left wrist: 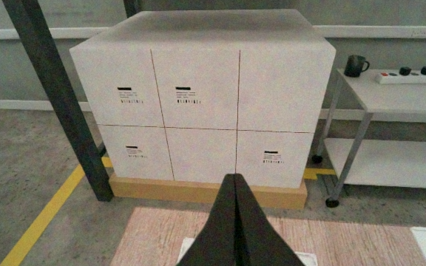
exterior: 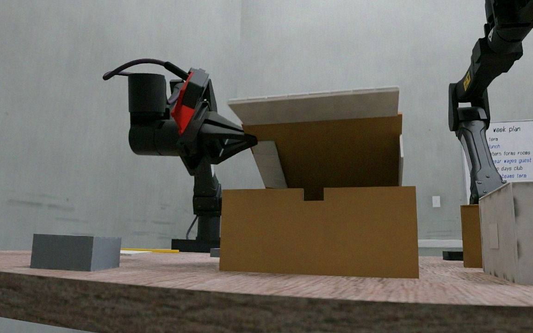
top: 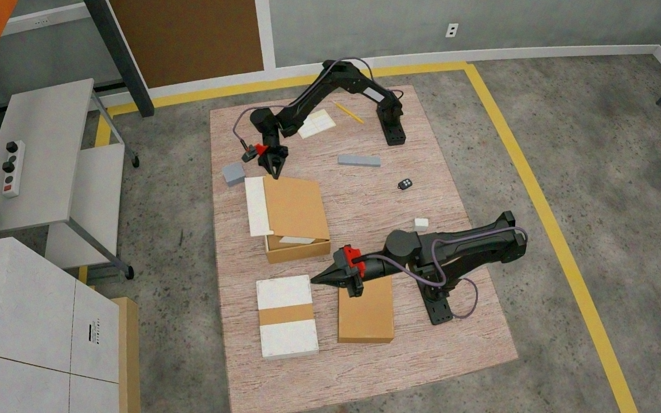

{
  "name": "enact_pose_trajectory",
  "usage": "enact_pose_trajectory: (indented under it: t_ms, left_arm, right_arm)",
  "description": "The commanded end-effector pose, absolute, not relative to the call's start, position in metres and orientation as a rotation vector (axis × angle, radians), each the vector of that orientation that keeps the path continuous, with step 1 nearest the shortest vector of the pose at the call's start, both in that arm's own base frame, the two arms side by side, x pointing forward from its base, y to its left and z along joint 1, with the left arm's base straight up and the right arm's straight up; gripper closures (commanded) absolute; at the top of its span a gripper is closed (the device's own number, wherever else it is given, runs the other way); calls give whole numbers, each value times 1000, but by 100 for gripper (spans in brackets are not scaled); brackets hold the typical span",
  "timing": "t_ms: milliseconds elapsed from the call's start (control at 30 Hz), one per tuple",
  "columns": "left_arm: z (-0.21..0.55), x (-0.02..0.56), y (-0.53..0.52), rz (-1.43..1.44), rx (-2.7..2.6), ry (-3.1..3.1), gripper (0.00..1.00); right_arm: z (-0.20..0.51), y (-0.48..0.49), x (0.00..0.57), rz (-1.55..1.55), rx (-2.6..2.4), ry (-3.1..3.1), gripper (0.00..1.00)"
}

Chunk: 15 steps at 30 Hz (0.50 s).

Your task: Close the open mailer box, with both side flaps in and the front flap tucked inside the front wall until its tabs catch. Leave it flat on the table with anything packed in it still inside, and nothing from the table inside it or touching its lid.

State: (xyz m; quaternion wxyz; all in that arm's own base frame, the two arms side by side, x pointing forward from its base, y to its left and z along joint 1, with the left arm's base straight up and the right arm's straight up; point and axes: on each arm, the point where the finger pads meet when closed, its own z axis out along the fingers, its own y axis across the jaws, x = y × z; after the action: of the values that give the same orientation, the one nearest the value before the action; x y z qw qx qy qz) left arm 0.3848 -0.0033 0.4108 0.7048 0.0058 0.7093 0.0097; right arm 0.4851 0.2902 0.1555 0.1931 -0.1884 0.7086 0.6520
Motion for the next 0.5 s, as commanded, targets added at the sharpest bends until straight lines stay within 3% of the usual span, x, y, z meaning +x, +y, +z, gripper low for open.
enact_pose_trajectory:
  t_ms: [0, 467]
  left_arm:
    - [424, 378, -2, 28, 3, 1538, 99]
    - [424, 378, -2, 28, 3, 1538, 99]
  right_arm:
    - [151, 295, 488, 1853, -526, 2003, 99]
    - [139, 289, 497, 1894, -451, 2047, 99]
